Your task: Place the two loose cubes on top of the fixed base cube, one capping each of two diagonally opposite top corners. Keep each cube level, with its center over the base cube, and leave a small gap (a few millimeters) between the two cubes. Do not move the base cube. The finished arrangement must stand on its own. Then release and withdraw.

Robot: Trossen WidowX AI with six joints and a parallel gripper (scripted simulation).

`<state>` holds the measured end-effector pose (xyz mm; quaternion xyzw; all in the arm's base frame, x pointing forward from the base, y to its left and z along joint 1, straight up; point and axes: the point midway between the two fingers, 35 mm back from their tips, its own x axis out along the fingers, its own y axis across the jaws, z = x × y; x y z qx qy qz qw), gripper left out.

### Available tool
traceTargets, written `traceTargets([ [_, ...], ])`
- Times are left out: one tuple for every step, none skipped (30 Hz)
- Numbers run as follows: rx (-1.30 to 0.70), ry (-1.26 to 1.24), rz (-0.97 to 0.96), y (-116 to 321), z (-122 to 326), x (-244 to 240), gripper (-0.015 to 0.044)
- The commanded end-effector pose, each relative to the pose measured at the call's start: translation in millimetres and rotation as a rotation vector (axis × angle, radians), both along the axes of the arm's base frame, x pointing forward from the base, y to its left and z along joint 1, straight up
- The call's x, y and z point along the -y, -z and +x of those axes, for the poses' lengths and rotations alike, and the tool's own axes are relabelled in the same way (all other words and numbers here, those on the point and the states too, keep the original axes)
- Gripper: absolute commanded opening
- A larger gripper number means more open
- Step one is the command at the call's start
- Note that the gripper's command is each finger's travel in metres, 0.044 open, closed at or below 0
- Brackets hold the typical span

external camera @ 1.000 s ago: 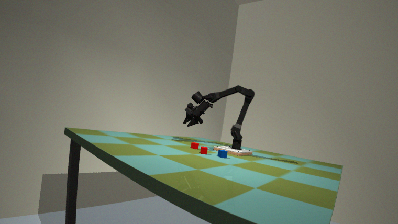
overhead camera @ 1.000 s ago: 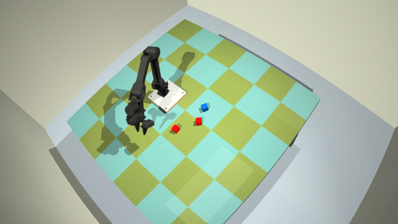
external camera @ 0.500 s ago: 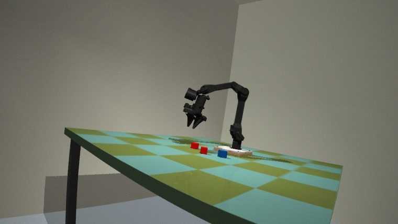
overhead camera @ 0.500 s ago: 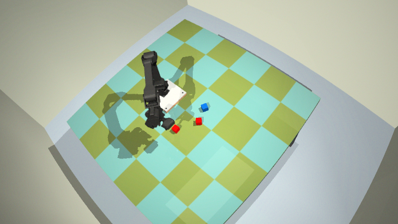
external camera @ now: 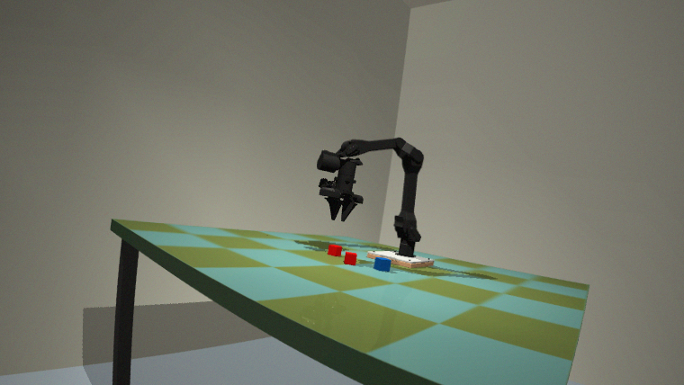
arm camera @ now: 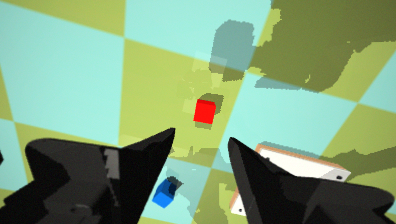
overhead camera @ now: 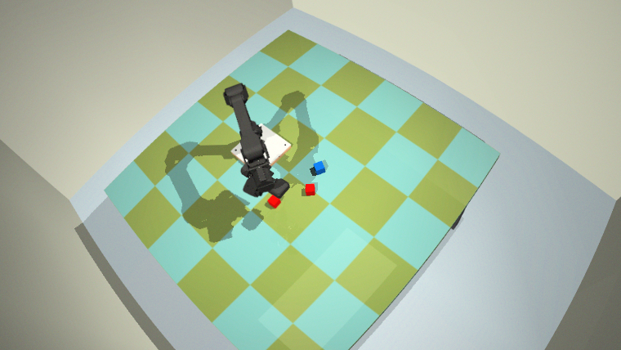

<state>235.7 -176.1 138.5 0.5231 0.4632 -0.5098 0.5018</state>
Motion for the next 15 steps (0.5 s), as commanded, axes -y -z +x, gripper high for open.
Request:
traceTargets([
  [-0.022, 0.004, 0.012, 28, -1, -2, 0.0265],
  [-0.022, 0.004, 0.012, 36, -1, -2, 0.0265],
  [-0.022, 0.004, 0.012, 43, -1, -2, 0.0265],
  [-0.022, 0.004, 0.012, 50, -2, -2, 0.0265],
  [-0.022, 0.004, 0.012, 53, -2, -2, 0.0265],
  [-0.022, 0.004, 0.012, 55, -2, -2, 0.0265],
  [-0.022, 0.004, 0.012, 55, -2, -2, 0.0265],
  [-0.022, 0.004, 0.012, 55, -2, -2, 0.0265],
  [-0.022, 0.004, 0.012, 55, -2, -2, 0.0265],
  [-0.022, 0.004, 0.012, 57, -2, -2, 0.0265],
  [-0.022, 0.004, 0.012, 60, -2, -2, 0.0265],
  [-0.022, 0.004, 0.012, 64, -2, -2, 0.0265],
  [-0.022, 0.004, 0.012, 67, -2, -2, 0.0265],
  [-0.022, 0.004, 0.012, 69, -2, -2, 0.0265],
  [-0.022, 0.004, 0.012, 70, -2, -2, 0.0265],
])
